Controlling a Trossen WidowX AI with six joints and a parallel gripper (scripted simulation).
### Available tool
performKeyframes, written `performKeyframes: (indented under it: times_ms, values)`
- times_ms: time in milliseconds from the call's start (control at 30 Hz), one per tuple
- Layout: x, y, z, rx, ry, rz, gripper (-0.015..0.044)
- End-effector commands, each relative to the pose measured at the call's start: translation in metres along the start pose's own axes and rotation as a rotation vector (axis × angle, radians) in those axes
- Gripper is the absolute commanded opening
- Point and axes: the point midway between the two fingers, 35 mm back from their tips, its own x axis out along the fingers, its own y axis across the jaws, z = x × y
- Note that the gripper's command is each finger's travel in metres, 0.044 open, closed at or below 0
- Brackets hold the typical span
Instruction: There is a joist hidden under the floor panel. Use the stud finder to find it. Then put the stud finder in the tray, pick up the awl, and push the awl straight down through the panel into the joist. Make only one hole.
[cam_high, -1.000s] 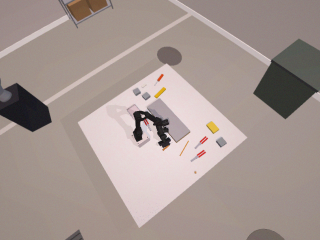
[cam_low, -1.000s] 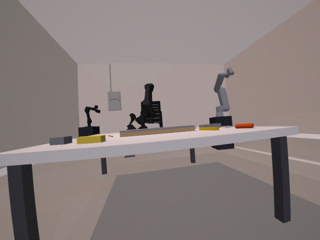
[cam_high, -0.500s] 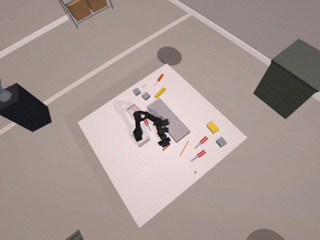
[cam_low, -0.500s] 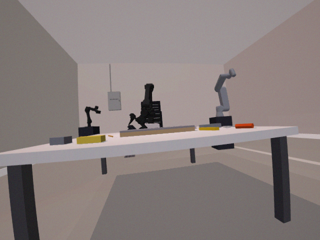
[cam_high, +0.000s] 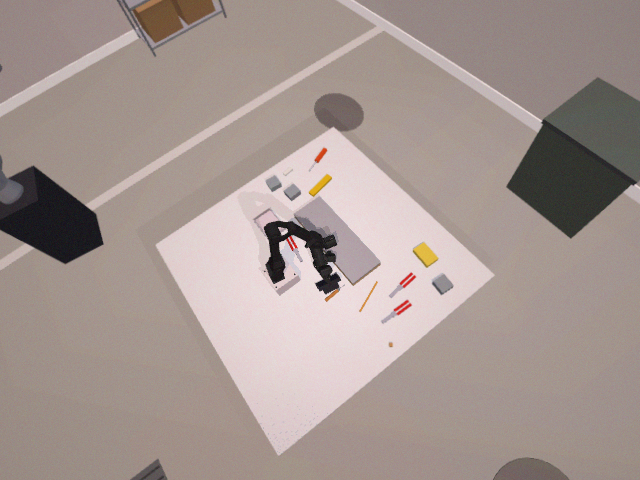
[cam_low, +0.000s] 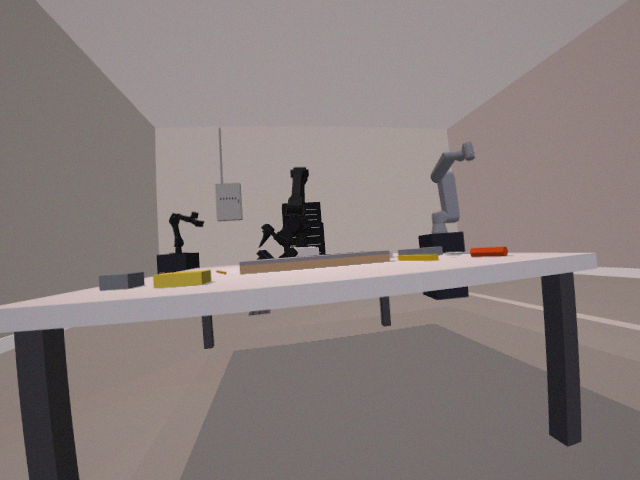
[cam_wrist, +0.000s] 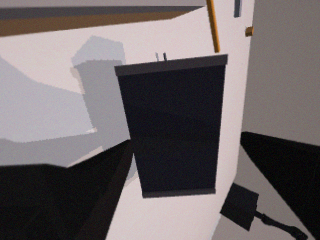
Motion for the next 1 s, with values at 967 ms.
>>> performKeyframes:
  times_ms: [967]
  values:
    - [-0.081,-0.029,-0.002,-0.002,0.0,0.0,0.044]
